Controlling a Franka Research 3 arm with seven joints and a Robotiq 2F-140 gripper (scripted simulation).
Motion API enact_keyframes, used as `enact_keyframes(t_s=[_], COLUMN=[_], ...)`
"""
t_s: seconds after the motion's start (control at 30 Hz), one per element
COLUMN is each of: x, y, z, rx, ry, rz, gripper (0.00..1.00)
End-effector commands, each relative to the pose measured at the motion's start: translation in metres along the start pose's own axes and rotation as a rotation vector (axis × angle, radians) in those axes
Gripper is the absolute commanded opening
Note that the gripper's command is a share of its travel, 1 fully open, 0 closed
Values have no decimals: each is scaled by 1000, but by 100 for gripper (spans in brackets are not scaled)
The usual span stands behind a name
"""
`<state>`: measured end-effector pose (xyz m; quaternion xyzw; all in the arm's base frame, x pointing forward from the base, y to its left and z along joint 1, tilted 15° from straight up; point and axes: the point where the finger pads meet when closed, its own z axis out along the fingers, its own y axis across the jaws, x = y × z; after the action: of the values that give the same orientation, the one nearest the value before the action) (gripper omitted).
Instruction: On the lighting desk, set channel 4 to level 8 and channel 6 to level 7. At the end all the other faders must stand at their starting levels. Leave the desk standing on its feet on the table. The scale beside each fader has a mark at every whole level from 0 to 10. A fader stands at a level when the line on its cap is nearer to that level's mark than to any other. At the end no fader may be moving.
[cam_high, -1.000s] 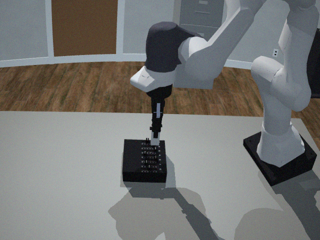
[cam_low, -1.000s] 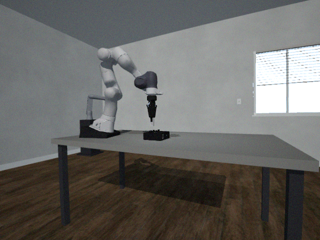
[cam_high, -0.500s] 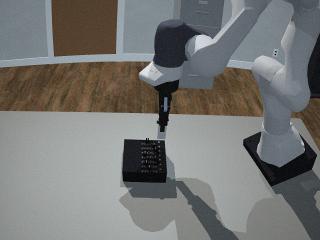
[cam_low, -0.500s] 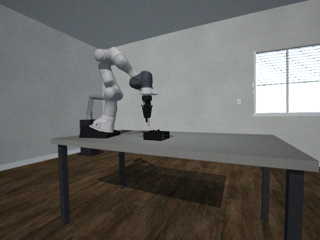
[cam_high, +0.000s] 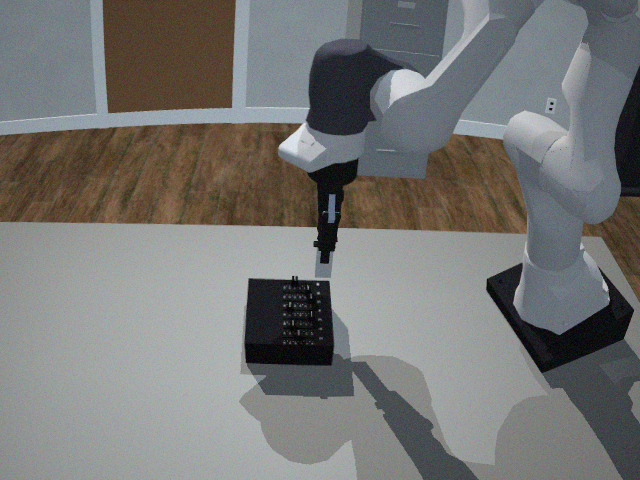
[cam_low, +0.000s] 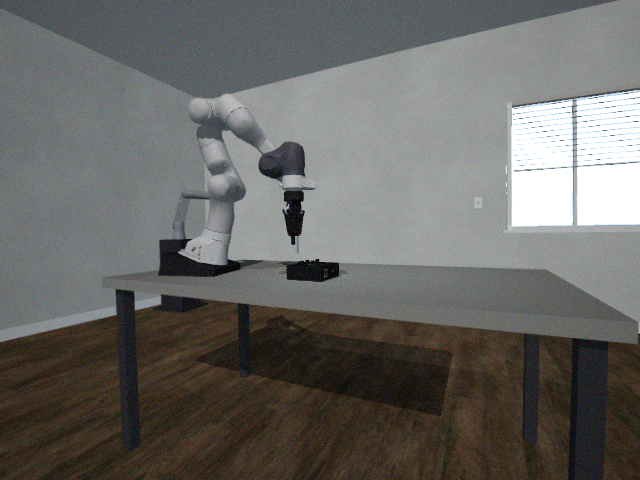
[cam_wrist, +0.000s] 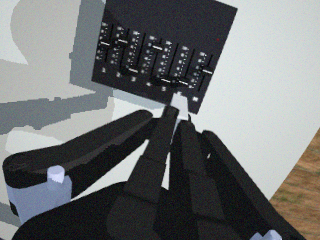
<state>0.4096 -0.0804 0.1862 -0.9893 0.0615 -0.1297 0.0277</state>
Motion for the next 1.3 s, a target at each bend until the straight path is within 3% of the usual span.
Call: enact_keyframes(t_s=[0.0, 1.27], x=[-2, -2], y=[0, 0], z=[1, 11], rx=[0, 0], ry=[-3, -3], rz=[-10, -10], gripper=[0, 0])
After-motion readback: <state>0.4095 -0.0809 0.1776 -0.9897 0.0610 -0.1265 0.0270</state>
